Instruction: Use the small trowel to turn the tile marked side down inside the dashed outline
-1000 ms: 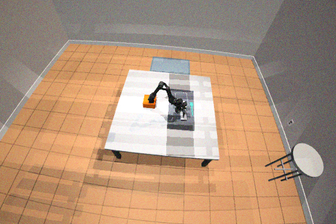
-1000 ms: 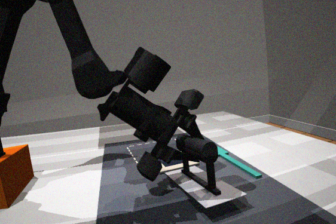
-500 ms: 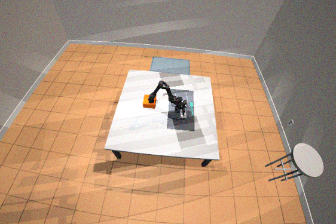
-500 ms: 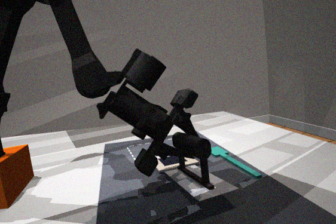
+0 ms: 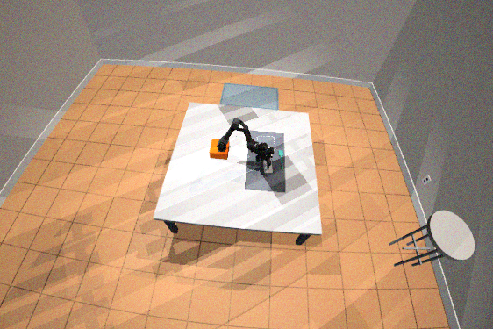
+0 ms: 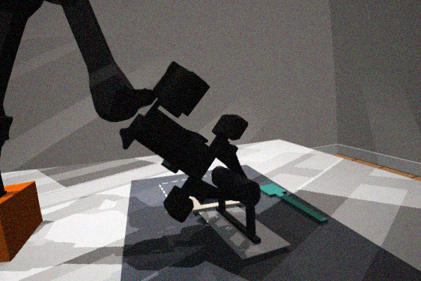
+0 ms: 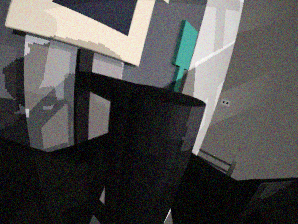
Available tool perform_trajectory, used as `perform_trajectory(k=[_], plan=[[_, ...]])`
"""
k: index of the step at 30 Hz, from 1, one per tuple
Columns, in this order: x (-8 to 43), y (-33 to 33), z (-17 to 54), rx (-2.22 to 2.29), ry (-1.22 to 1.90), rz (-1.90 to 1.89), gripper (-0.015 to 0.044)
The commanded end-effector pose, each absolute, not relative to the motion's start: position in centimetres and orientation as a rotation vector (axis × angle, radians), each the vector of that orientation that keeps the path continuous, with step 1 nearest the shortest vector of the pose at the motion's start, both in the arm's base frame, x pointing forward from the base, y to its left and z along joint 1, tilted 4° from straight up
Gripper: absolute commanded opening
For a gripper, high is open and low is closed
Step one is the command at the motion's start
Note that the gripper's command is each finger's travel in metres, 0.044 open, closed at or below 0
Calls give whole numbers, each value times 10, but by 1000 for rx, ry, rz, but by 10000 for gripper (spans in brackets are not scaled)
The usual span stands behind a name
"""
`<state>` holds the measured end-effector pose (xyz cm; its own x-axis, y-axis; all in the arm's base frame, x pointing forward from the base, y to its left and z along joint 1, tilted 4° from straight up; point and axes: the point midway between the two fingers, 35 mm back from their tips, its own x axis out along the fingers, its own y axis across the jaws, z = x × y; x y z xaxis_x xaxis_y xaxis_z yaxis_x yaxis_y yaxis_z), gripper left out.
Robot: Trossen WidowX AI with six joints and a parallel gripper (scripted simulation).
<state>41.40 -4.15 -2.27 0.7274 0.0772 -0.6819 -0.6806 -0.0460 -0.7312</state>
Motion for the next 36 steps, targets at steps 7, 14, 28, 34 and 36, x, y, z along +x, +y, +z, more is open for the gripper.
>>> perform_trajectory(k=[7,14,28,34,36], plan=[[420,-40,-1,-1482,485,644,0],[420,-35,9,-1482,485,644,0],[419,-20,26,-1481,484,645,0],[418,-12,31,-1480,484,645,0],[418,-9,32,-1480,484,645,0]])
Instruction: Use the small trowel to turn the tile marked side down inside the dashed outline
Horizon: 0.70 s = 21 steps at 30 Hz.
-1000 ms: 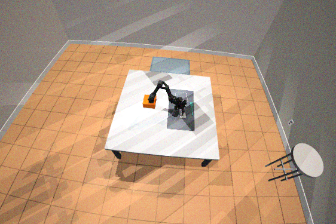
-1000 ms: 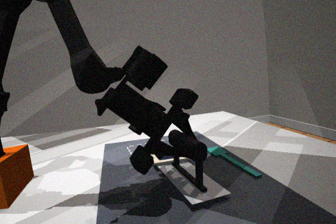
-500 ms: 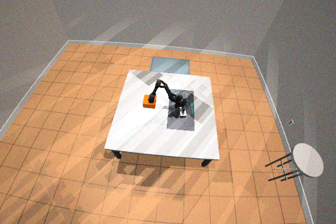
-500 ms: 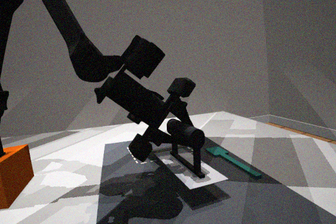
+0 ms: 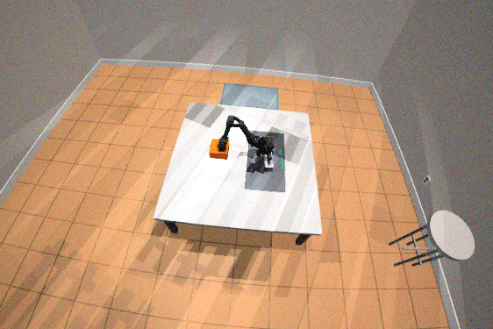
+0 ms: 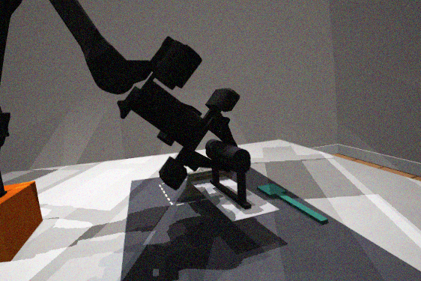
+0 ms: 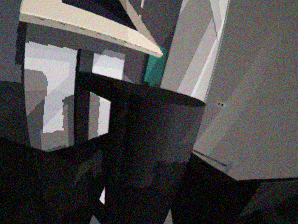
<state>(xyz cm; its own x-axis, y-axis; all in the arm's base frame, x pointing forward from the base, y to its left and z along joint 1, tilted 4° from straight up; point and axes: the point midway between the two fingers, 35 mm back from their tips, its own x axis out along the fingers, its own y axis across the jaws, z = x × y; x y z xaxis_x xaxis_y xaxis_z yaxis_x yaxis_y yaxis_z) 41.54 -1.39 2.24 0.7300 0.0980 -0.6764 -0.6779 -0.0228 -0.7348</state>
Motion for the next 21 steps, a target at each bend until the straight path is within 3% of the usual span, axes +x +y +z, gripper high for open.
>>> perform_trajectory(k=[1,21], plan=[[418,-8,33,-1480,484,645,0],[416,24,40,-1477,483,645,0]])
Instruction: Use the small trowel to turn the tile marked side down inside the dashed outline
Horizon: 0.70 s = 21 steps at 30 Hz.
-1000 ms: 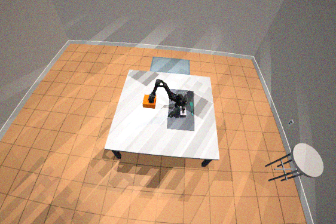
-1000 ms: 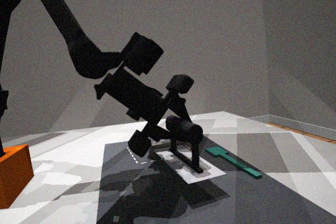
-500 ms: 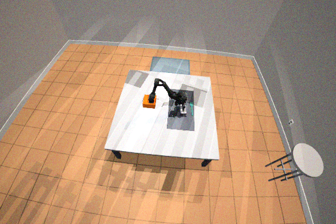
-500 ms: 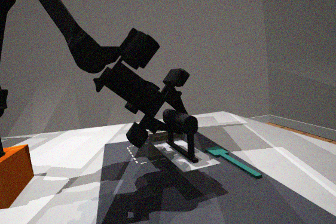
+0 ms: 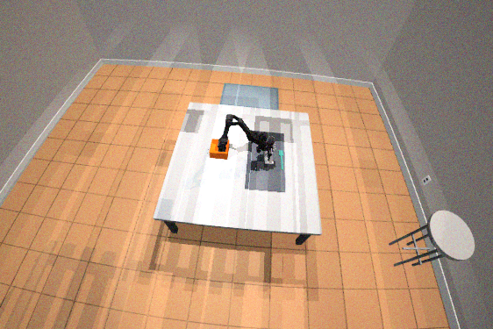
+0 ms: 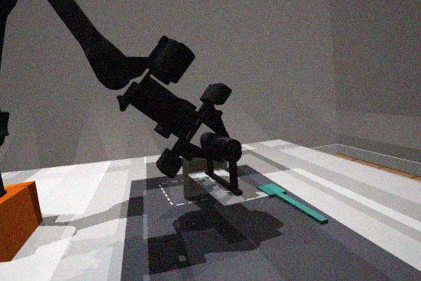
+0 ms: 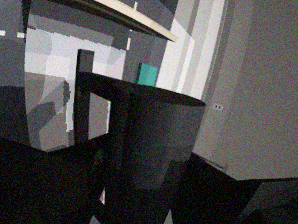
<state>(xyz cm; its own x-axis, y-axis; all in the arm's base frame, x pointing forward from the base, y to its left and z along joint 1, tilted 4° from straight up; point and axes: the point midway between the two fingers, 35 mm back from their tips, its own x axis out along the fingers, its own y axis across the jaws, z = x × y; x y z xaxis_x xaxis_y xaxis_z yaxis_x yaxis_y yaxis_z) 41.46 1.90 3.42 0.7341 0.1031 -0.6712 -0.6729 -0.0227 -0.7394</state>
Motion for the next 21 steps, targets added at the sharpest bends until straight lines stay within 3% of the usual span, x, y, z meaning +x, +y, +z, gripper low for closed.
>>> perform_trajectory(k=[1,21], plan=[[416,25,40,-1477,483,645,0],[417,24,45,-1477,485,647,0]])
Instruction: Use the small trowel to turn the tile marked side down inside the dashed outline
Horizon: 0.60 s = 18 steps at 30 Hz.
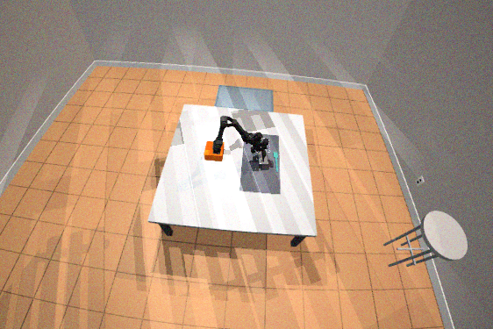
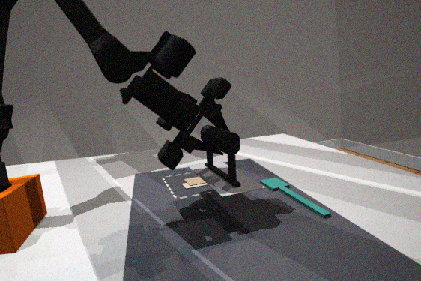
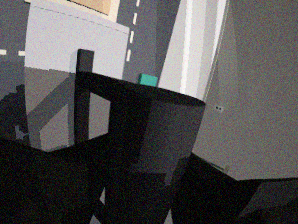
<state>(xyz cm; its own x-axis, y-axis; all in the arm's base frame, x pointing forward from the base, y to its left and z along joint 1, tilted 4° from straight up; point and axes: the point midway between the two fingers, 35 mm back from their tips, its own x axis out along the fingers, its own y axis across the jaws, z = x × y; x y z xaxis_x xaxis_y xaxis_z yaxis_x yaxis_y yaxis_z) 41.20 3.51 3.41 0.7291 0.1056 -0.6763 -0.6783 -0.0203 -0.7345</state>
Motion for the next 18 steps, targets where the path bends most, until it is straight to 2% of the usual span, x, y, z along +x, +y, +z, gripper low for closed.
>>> perform_trajectory(k=[1,9,18], plan=[[418,19,47,-1477,485,647,0],[420,-16,62,-1480,484,645,0],[420,-19,63,-1481,484,644,0]])
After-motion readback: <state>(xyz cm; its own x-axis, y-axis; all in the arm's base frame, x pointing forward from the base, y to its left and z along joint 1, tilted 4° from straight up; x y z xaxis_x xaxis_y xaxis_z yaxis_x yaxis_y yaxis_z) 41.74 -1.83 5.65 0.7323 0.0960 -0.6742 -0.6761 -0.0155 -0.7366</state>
